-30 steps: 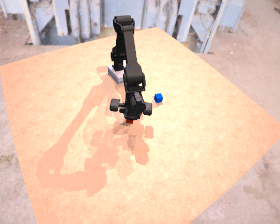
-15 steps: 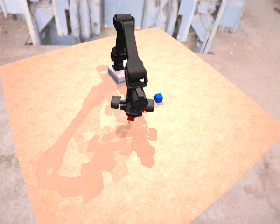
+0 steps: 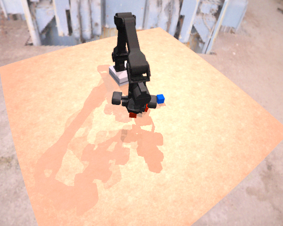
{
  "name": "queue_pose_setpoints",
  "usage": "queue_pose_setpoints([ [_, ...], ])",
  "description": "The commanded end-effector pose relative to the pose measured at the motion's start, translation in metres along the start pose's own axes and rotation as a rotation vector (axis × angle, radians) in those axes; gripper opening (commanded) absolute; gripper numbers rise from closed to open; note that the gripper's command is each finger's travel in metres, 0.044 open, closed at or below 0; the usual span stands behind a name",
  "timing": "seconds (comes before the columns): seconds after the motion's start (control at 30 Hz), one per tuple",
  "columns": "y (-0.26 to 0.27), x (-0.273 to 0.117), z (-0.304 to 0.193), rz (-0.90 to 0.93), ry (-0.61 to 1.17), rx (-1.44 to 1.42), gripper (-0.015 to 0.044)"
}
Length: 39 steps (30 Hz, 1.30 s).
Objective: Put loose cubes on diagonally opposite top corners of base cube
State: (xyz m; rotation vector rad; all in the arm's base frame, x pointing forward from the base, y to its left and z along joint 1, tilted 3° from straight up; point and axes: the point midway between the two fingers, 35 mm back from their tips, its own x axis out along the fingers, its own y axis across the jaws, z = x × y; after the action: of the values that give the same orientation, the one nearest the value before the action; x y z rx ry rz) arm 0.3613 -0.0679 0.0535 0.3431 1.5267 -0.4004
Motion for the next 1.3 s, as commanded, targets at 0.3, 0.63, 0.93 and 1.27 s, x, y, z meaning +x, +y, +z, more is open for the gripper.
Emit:
queue_pose_setpoints([
  [0.3,-0.002,-0.033,0.0,-0.002,-0.001,0.015,0.0105],
  [0.63,-0.004,-0.053,-0.003,-0.006,0.007,0.024,0.0105],
  [0.93,0.012,-0.05,-0.011,-0.004,0.008,0.057,0.0105],
  [1.27,0.039,-0.045,-0.029,0.0,0.009,0.115,0.0105],
])
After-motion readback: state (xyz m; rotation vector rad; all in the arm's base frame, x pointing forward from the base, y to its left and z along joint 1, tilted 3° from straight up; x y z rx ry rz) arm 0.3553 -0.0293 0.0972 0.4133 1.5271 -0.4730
